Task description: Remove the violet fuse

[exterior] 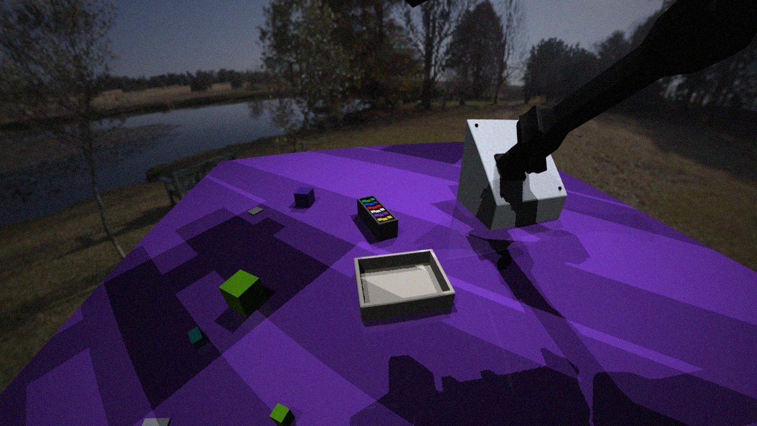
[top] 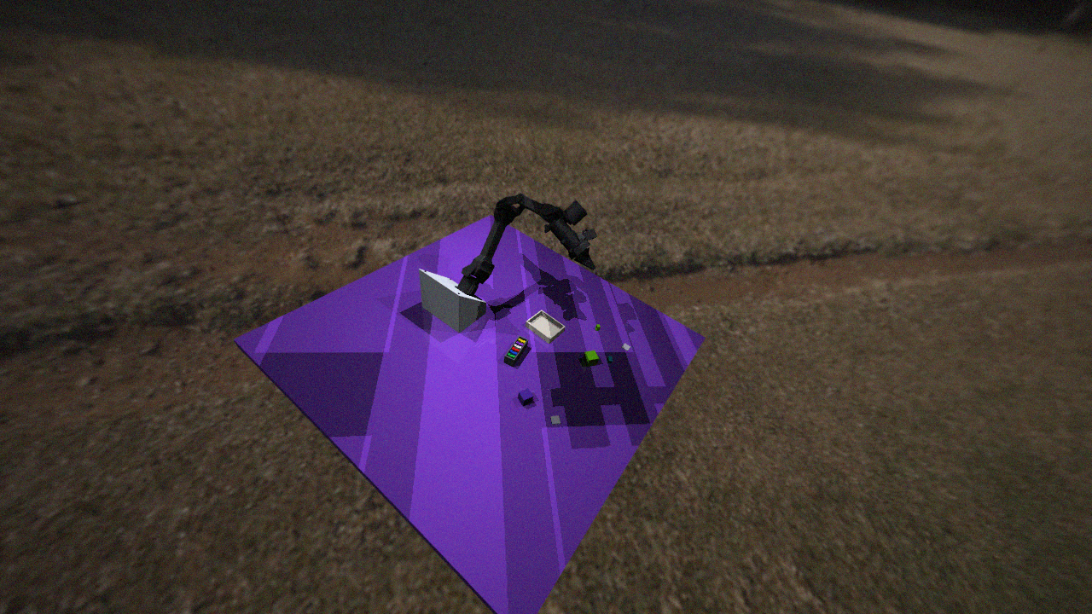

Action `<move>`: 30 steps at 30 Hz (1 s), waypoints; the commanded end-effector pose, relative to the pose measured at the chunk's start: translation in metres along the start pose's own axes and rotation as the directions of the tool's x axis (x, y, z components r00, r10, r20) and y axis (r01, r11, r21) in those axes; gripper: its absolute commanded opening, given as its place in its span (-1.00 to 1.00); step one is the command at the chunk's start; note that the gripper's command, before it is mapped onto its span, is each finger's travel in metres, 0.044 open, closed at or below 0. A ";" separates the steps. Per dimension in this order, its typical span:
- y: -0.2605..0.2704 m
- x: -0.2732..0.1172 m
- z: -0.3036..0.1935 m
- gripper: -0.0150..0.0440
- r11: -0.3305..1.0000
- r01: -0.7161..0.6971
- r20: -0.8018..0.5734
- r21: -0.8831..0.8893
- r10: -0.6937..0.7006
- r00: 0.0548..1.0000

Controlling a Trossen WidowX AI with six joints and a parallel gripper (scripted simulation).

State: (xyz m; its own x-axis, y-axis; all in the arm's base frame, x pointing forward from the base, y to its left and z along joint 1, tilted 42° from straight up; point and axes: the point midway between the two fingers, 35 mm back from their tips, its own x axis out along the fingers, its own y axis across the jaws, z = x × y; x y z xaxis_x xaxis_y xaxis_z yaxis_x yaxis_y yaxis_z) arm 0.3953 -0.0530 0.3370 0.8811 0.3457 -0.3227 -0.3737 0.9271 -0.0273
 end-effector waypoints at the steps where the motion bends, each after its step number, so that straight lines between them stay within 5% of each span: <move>1: -0.001 0.033 -0.067 -0.29 0.992 -0.061 -0.170 0.108 0.079 0.982; 10: 0.027 0.065 -0.195 -0.29 0.928 -0.147 -0.442 0.342 0.297 0.846; 20: 0.097 0.046 -0.328 -0.29 0.755 -0.146 -0.601 0.640 0.609 0.517; 30: 0.101 0.042 -0.341 -0.29 0.735 -0.139 -0.603 0.664 0.636 0.482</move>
State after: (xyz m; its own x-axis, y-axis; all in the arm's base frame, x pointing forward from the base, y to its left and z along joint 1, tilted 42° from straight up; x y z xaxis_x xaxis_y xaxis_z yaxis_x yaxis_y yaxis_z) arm 0.3003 0.0068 0.0044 0.0328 0.6640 -0.7470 -0.2175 0.7343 0.6431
